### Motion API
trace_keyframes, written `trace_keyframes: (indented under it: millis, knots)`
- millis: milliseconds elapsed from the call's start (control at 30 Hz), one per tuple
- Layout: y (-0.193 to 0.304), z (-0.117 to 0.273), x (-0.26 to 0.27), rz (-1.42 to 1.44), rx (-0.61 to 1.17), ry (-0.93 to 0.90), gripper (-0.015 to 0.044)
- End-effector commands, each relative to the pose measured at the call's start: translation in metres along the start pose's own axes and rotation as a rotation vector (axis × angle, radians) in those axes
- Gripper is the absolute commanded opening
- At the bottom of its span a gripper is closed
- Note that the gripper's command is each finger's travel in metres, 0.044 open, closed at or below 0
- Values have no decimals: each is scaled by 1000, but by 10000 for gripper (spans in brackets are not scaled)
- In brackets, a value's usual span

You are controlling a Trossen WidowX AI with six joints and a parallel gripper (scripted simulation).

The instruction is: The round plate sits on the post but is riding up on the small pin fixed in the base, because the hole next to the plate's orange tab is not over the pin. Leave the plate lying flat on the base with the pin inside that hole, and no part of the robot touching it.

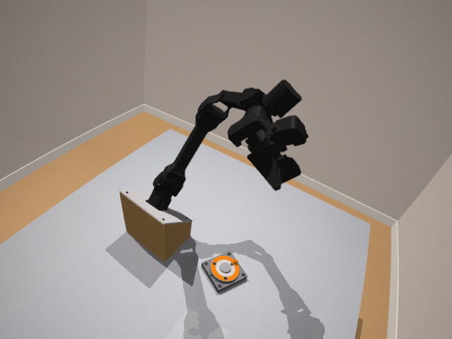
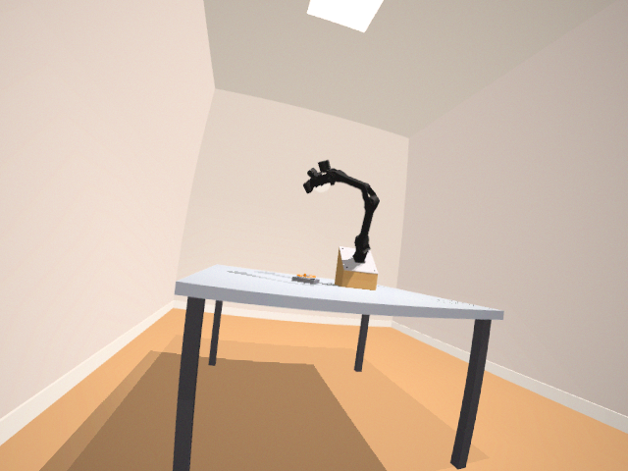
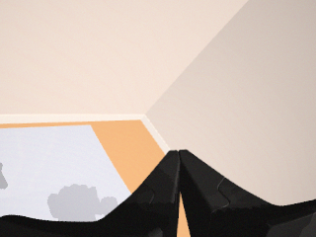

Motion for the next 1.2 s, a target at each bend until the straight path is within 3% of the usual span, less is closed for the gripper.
trace_keyframes:
  millis: [0,300,633,800,1167]
  knots:
    - [19,-27,61,26,74,-195,0]
    - [80,-51,202,92,286,-626,0]
    - [180,-18,337,152,633,-1059,0]
    - [219,6,371,165,785,-1180,0]
    - [236,3,391,165,785,-1180,0]
Point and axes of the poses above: the point midway between the two fingers, 35 mm back from their tips, its own z axis back along the fingers, its own x axis across the jaws, y = z × x, the point moved 4 cm from there along z, back along the fingers, and after that the axes turned 7 degrees about z, right-handed, at the moved point
